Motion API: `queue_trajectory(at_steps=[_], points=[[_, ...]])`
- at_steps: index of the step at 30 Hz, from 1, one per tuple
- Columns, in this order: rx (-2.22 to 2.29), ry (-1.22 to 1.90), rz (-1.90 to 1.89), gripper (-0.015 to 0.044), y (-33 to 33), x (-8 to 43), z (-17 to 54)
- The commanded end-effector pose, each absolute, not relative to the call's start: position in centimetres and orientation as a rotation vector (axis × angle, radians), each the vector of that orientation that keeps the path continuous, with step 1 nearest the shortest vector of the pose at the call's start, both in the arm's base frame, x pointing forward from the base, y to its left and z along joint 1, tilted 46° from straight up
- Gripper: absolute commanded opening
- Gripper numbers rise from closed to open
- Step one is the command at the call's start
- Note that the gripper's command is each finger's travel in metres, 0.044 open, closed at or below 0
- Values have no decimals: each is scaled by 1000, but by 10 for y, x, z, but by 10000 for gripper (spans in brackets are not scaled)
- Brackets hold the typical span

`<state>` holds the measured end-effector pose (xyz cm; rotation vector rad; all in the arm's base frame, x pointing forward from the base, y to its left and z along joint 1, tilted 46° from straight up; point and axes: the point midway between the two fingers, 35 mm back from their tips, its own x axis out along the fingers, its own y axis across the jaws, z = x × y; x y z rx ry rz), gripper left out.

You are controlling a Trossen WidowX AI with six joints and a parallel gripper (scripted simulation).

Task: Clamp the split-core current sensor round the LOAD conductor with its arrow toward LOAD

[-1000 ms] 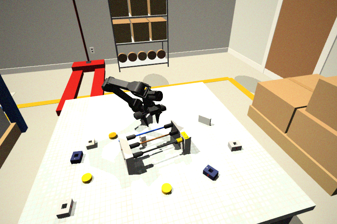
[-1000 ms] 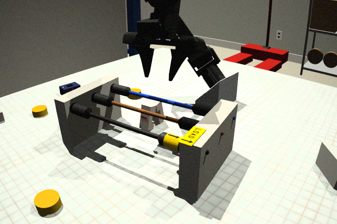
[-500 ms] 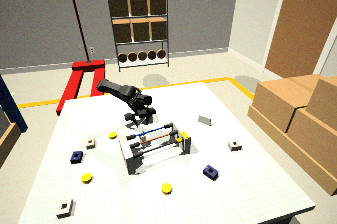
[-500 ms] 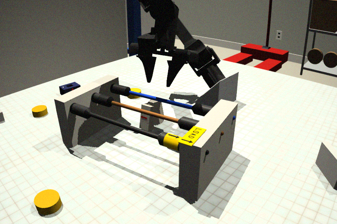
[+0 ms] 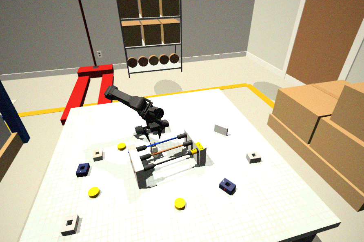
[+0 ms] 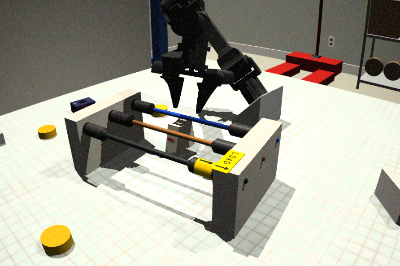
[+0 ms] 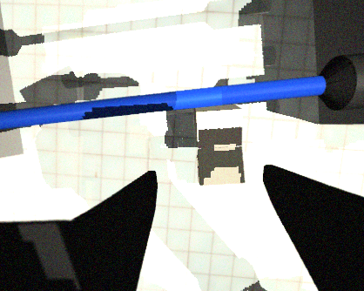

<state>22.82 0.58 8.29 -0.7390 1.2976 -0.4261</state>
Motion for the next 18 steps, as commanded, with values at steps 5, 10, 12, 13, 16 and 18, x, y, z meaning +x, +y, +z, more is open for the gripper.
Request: queue_trajectory(at_steps=[5, 10, 12, 13, 16, 18], points=[[-751, 1300, -428, 287, -5, 230, 73], [-752, 1299, -429, 287, -11, 232, 67], [-752, 1298, -429, 287, -13, 232, 65], [-752, 1298, -430, 287, -14, 232, 64], [-753, 1298, -431, 287, -18, 233, 61], [-754, 1297, -432, 287, -20, 234, 59]])
